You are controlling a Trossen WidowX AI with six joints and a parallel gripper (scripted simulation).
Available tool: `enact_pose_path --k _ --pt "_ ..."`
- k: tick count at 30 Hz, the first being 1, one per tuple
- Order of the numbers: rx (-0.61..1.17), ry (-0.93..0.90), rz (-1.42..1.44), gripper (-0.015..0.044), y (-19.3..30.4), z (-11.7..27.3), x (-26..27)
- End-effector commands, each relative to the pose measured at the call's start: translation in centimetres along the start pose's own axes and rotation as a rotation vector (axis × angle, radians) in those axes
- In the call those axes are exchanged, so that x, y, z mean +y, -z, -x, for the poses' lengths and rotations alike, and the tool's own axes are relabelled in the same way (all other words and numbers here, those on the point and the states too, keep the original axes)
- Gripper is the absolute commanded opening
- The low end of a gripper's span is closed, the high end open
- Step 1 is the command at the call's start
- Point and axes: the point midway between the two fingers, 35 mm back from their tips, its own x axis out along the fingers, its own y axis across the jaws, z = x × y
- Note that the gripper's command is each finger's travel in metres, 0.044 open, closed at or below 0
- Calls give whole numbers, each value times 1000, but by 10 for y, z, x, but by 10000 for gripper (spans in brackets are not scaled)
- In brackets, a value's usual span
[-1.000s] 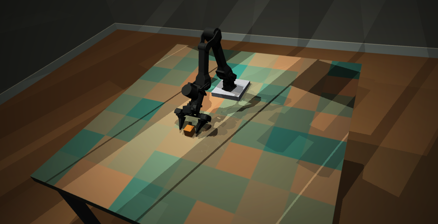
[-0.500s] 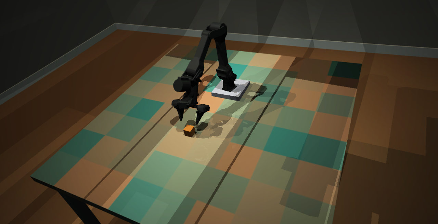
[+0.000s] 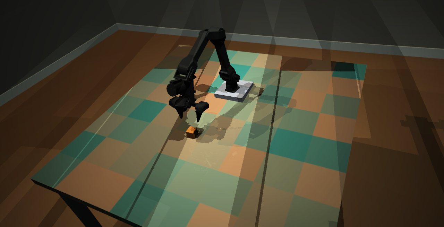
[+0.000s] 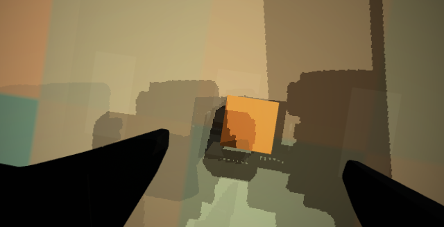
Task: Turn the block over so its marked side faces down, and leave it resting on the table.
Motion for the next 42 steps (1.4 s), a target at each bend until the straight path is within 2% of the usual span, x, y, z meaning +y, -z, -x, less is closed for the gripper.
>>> enact_pose_path --k 1,9,12,16,42 --pt "95 5 -3 440 -10 3 0" --pt "292 10 1 440 -21 7 0" --pt "292 10 1 440 -21 5 0" --pt "292 10 1 440 -12 -25 -1" --pt "292 10 1 440 1 -67 1"
